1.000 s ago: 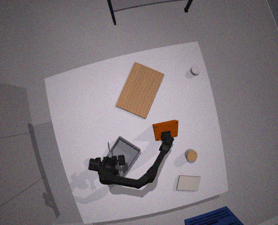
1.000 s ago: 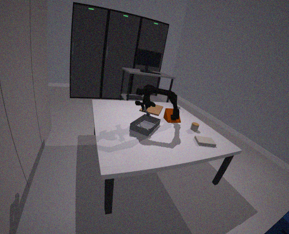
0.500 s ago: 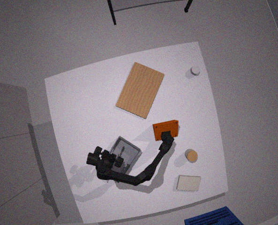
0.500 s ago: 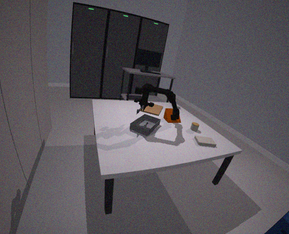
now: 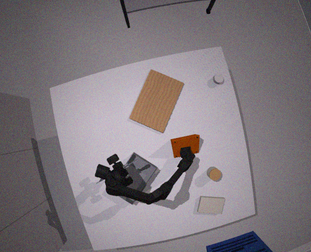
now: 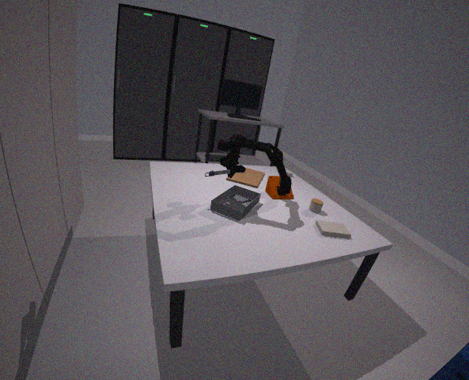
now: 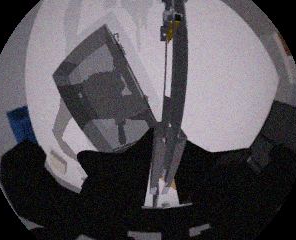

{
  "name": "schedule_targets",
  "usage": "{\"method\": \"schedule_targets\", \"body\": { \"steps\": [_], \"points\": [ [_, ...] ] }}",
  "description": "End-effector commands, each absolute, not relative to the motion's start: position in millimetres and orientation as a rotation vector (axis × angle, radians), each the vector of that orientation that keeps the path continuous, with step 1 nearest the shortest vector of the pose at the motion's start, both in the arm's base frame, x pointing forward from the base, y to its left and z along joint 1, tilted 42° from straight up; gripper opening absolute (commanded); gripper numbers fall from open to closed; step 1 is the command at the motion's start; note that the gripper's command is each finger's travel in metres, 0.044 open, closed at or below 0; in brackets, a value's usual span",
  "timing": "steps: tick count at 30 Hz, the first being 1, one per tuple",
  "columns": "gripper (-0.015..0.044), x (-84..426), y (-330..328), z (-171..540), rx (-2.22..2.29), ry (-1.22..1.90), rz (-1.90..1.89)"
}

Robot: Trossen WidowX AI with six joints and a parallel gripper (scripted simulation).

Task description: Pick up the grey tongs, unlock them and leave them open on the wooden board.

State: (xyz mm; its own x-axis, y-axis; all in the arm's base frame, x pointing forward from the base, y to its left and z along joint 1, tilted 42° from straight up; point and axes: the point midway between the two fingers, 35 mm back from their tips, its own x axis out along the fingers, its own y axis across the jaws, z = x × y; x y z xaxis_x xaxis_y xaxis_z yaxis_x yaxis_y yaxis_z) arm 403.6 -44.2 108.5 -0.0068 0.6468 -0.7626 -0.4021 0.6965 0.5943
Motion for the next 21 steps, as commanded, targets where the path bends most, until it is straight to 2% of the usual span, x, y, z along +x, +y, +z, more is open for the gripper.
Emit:
{"method": "schedule_targets", "body": {
  "steps": [1, 21],
  "points": [
    [-0.0150, 404, -54, 101, 0.349, 1.411, 0.727],
    [-0.0150, 403, -87, 74, 0.942, 1.653, 0.144]
  ]
}}
